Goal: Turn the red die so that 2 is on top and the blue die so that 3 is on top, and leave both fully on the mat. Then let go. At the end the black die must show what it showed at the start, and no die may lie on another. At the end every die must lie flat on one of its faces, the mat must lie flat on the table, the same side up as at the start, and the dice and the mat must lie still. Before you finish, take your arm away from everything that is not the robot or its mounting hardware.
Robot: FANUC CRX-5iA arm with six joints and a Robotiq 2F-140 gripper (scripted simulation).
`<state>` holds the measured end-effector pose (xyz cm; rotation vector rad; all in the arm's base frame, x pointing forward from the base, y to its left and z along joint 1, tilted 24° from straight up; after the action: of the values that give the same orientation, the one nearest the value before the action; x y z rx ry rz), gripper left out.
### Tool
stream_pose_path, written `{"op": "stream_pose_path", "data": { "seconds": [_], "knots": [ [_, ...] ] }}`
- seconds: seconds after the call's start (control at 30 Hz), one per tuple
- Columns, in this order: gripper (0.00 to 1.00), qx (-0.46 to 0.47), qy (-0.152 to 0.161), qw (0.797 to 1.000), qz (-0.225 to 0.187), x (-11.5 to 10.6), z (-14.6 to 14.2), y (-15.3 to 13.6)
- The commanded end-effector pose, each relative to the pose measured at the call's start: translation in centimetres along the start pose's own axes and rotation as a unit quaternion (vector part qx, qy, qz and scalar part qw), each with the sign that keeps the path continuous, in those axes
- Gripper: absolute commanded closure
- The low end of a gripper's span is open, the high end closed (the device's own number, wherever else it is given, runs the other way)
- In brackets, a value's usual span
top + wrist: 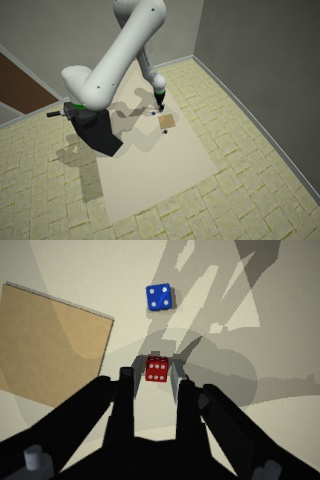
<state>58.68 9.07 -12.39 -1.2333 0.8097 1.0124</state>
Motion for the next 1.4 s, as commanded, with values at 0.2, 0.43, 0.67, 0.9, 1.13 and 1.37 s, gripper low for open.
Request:
{"op": "stream_pose_path", "data": {
  "seconds": [0.2, 0.43, 0.67, 0.9, 1.13, 1.37],
  "knots": [
    [0.75, 0.000, 0.000, 1.000, 0.000, -0.01, -0.01, -0.01],
    [0.87, 0.000, 0.000, 1.000, 0.000, -0.01, -0.01, -0.01],
    [0.87, 0.000, 0.000, 1.000, 0.000, -0.01, -0.01, -0.01],
    [0.87, 0.000, 0.000, 1.000, 0.000, -0.01, -0.01, -0.01],
    [0.87, 0.000, 0.000, 1.000, 0.000, -0.01, -0.01, -0.01],
    [0.87, 0.000, 0.000, 1.000, 0.000, -0.01, -0.01, -0.01]
  ]
}}
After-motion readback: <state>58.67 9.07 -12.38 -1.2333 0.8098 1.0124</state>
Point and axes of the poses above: the point where the finger pads meet when closed, its own x axis out along the fingers, its own z axis across the jaws, y = z × x, the point moved 9 cm from there along -x, back along the fingers, and after that the axes turned 4 degrees about -x, right-handed, at the moved point
